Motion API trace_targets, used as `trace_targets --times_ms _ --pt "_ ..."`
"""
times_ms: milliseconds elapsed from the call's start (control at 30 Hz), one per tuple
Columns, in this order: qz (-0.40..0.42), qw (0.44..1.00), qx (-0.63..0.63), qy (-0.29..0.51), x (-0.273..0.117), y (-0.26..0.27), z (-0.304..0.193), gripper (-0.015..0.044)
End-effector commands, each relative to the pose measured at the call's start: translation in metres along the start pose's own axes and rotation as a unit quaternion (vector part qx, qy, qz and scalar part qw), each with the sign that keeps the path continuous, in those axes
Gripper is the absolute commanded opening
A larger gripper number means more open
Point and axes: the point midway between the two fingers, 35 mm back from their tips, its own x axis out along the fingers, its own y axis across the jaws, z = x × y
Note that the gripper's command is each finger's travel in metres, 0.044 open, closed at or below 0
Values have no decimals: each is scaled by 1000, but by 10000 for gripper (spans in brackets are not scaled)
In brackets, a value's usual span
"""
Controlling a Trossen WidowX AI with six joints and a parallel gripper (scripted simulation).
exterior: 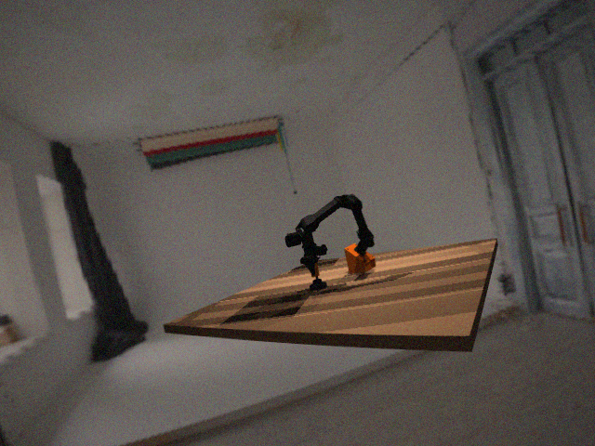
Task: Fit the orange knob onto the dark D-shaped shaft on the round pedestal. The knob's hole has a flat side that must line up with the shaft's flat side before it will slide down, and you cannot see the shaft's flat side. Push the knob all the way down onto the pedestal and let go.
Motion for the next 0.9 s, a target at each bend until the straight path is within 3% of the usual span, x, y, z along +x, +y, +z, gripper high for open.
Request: trace_targets --times_ms 0,867 --pt "-2 1000 0 1 -1 2 0 0" --pt "-2 1000 0 1 -3 -1 2 0"
